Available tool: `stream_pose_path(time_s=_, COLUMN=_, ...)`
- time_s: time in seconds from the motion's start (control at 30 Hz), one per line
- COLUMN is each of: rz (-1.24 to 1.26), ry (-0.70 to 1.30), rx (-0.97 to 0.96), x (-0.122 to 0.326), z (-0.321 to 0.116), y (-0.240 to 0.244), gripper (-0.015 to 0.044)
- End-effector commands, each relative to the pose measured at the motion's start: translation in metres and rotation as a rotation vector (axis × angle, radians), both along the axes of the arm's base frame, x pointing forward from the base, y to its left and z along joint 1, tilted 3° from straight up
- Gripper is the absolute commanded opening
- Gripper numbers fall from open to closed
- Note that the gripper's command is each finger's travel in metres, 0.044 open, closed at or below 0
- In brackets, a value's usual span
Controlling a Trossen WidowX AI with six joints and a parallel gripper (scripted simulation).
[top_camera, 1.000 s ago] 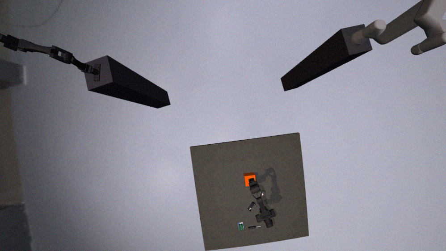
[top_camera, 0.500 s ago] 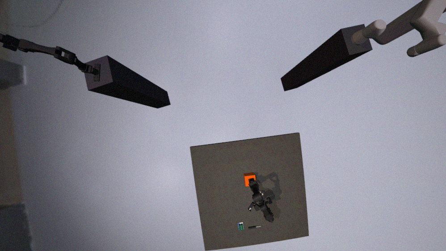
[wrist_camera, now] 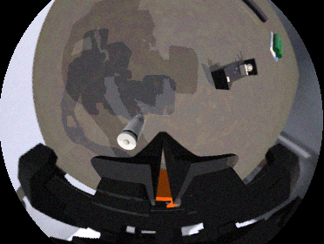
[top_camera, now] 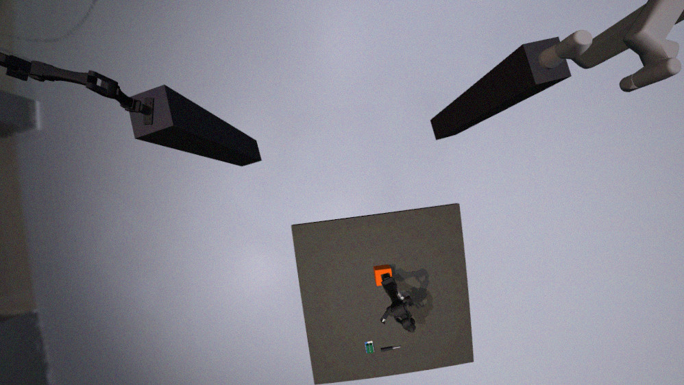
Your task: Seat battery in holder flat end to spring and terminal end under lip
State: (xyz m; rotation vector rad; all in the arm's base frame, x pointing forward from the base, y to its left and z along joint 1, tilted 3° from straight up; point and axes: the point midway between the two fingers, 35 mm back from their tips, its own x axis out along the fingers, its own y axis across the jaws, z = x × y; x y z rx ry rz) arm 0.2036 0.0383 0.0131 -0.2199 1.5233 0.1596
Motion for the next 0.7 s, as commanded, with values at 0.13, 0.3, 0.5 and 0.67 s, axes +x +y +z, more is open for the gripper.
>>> stream_pose_path(time_s=0.13, rz=0.005, ry=-0.007, rx=-0.001, x=0.000, z=-0.007, y=0.005, gripper=0.0000)
stream_pose_path(time_s=0.3, rz=0.005, ry=-0.006, rx=0.000, x=-0.001, z=-0.007, y=0.013, gripper=0.0000)
stream_pose_path(time_s=0.5, rz=0.005, ry=-0.006, rx=0.001, x=-0.003, z=-0.007, y=0.023, gripper=0.0000)
stream_pose_path(time_s=0.67, rz=0.005, ry=-0.006, rx=0.002, x=-0.005, z=-0.008, y=0.031, gripper=0.0000)
